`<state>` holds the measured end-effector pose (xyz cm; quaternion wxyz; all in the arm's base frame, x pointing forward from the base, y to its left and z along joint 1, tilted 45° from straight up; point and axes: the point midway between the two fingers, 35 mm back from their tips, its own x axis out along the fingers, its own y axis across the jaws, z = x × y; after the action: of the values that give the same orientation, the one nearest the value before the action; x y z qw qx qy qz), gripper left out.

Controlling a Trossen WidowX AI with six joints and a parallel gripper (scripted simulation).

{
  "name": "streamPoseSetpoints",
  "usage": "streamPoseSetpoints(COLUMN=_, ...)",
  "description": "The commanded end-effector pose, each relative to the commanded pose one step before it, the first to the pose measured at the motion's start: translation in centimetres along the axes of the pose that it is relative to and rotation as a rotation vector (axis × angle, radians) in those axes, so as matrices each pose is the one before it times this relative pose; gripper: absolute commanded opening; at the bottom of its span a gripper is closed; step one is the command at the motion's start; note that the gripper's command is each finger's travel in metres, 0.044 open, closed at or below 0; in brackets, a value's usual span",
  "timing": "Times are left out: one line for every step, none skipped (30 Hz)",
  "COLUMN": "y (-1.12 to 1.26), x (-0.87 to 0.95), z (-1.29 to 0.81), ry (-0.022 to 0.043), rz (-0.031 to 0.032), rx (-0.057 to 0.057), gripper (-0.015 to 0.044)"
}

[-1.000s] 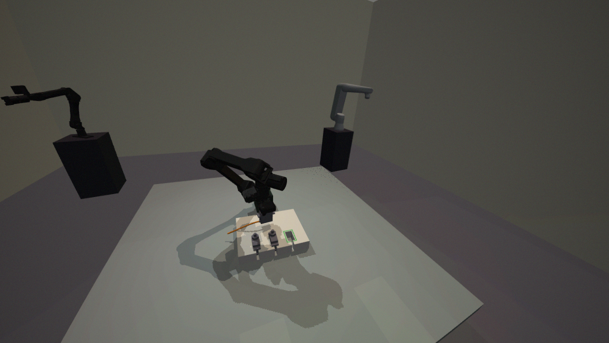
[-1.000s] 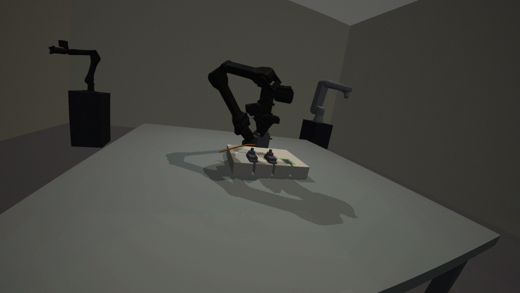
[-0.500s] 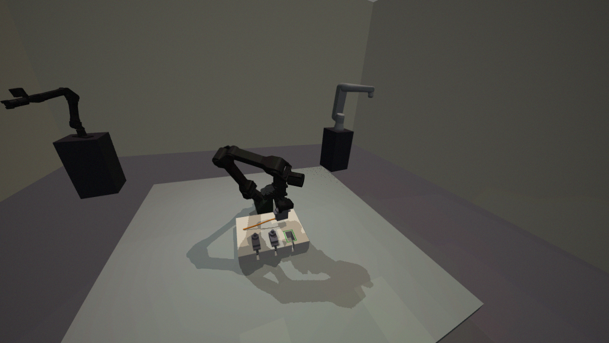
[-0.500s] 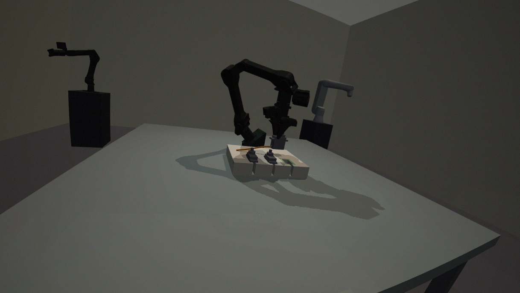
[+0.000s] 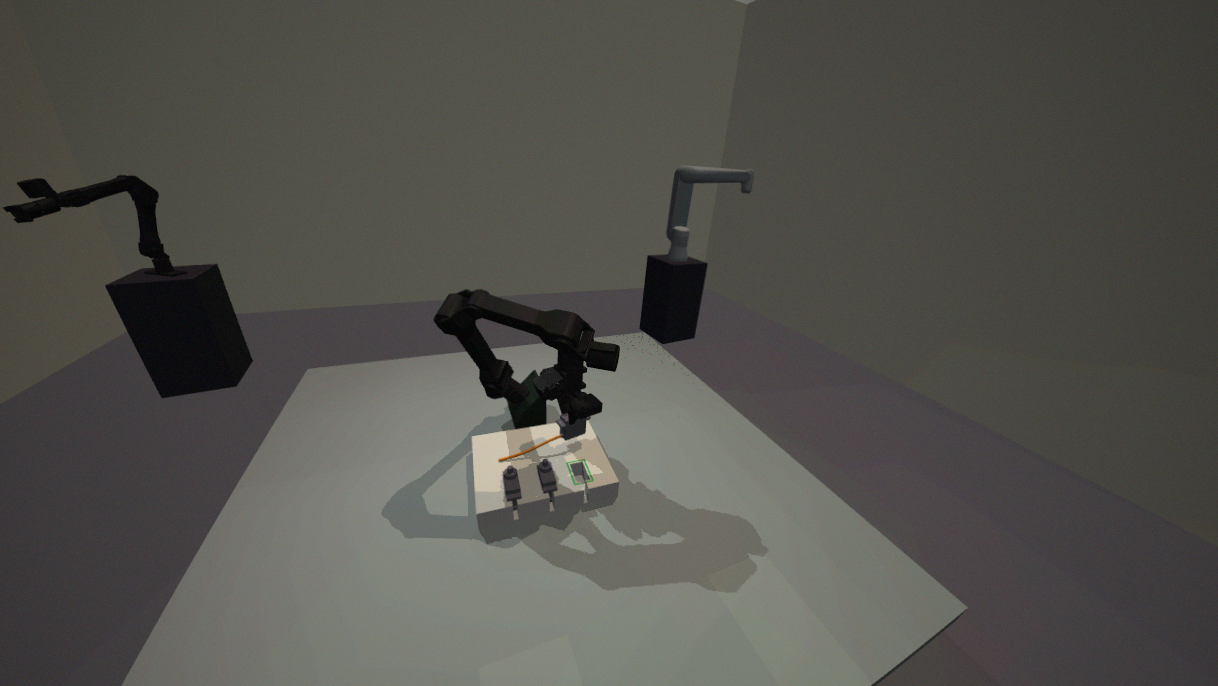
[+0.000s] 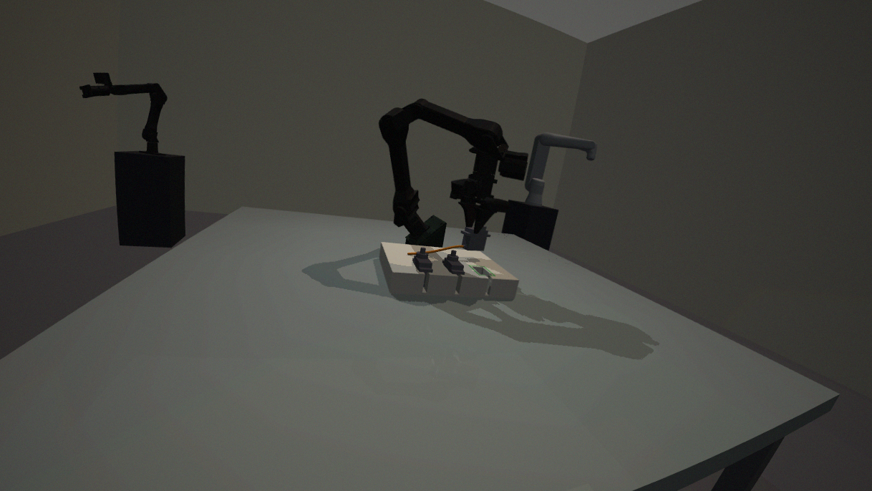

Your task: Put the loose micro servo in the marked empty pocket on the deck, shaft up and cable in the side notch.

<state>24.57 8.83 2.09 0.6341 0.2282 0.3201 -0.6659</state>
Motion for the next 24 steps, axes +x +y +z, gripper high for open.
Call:
streamPoseSetpoints(y=0.243, x=-0.317, z=-0.164, ry=0.01056, rz=0.00849, rx=-0.1064, gripper=0.0000)
streamPoseSetpoints(y=0.000, x=0.000, z=0.000, ry=0.00000, rz=0.00001, rx=-0.0343, gripper=0.0000)
streamPoseSetpoints(y=0.000, x=0.000, z=-0.004, ry=0.00025, rz=0.00011, rx=-0.0342, gripper=0.0000)
streamPoseSetpoints(y=0.000, x=0.000, z=0.000, ry=0.00001, rz=0.00002, rx=-0.0343, gripper=0.0000)
streamPoseSetpoints(y=0.000, x=0.000, z=0.000, ry=-0.00001, rz=0.00000, rx=-0.0343, gripper=0.0000)
streamPoseSetpoints(y=0.000, x=-0.001, z=0.000, ry=-0.00001, rz=0.00003, rx=-0.0343, gripper=0.0000)
streamPoseSetpoints(y=0.000, x=0.000, z=0.000, ry=-0.00001, rz=0.00000, rx=-0.0343, gripper=0.0000)
streamPoseSetpoints(y=0.000, x=0.000, z=0.000, ry=-0.00001, rz=0.00000, rx=-0.0343, gripper=0.0000)
streamPoseSetpoints(y=0.000, x=0.000, z=0.000, ry=-0.00001, rz=0.00000, rx=-0.0343, gripper=0.0000)
streamPoseSetpoints(y=0.000, x=0.000, z=0.000, ry=-0.00001, rz=0.00000, rx=-0.0343, gripper=0.0000)
streamPoseSetpoints(y=0.000, x=0.000, z=0.000, ry=-0.00001, rz=0.00000, rx=-0.0343, gripper=0.0000)
streamPoseSetpoints(y=-0.002, x=0.000, z=-0.001, ry=-0.00001, rz=-0.00004, rx=-0.0344, gripper=0.0000)
streamPoseSetpoints(y=0.000, x=0.000, z=0.000, ry=-0.00001, rz=0.00002, rx=-0.0343, gripper=0.0000)
streamPoseSetpoints(y=0.000, x=0.000, z=0.000, ry=-0.00001, rz=0.00000, rx=-0.0343, gripper=0.0000)
streamPoseSetpoints(y=0.000, x=0.000, z=0.000, ry=-0.00001, rz=0.00000, rx=-0.0343, gripper=0.0000)
streamPoseSetpoints(y=0.000, x=0.000, z=0.000, ry=-0.00001, rz=0.00000, rx=-0.0343, gripper=0.0000)
streamPoseSetpoints(y=0.000, x=0.000, z=0.000, ry=-0.00001, rz=0.00000, rx=-0.0343, gripper=0.0000)
streamPoseSetpoints(y=0.000, x=0.000, z=-0.001, ry=0.00002, rz=0.00004, rx=-0.0343, gripper=0.0000)
streamPoseSetpoints(y=0.000, x=0.000, z=-0.001, ry=0.00001, rz=0.00004, rx=-0.0343, gripper=0.0000)
streamPoseSetpoints(y=0.000, x=0.000, z=0.000, ry=-0.00001, rz=-0.00001, rx=-0.0343, gripper=0.0000)
streamPoseSetpoints(y=0.000, x=0.000, z=0.000, ry=-0.00001, rz=-0.00001, rx=-0.0343, gripper=0.0000)
streamPoseSetpoints(y=0.000, x=0.000, z=0.000, ry=-0.00001, rz=-0.00001, rx=-0.0343, gripper=0.0000)
streamPoseSetpoints(y=0.000, x=0.000, z=0.000, ry=-0.00001, rz=-0.00001, rx=-0.0343, gripper=0.0000)
streamPoseSetpoints(y=0.000, x=0.000, z=0.000, ry=-0.00001, rz=-0.00001, rx=-0.0343, gripper=0.0000)
